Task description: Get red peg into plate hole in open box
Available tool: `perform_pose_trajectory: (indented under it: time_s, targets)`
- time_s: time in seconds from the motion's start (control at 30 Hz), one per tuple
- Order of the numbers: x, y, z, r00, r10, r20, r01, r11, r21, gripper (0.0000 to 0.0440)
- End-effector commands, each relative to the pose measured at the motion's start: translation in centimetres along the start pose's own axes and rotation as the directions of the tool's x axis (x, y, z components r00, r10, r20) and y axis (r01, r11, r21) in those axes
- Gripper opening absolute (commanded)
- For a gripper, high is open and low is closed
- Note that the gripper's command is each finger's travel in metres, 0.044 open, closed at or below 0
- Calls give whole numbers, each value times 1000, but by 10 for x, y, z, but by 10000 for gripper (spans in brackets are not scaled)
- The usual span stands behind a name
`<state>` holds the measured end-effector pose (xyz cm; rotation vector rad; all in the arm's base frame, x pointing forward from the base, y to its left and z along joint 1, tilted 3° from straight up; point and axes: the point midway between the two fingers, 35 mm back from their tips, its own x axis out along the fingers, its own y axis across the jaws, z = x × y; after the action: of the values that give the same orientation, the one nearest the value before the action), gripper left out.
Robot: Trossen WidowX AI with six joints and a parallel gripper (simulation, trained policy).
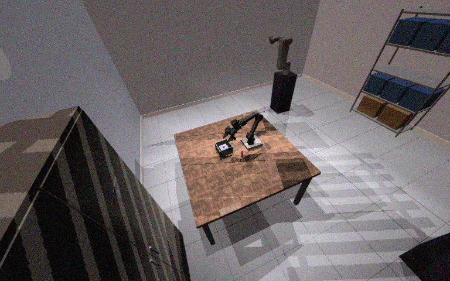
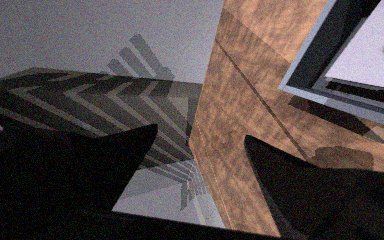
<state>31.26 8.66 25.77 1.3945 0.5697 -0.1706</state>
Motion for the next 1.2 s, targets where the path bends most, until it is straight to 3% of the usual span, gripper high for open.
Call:
perform_pose_trajectory:
  time_s: [0.0,0.27,0.6,0.87,1.17]
  targets:
    - [4,-28,-11,991,-129,-17,129,992,2,440]
    - [0,-84,-32,918,-393,-50,393,919,-16,440]
    - [-19,-148,-54,741,-670,-48,667,742,-61,440]
    - [-26,-180,-64,634,-773,-34,767,633,-106,440]
    - [-15,-212,-74,594,-803,-36,793,593,-140,440]
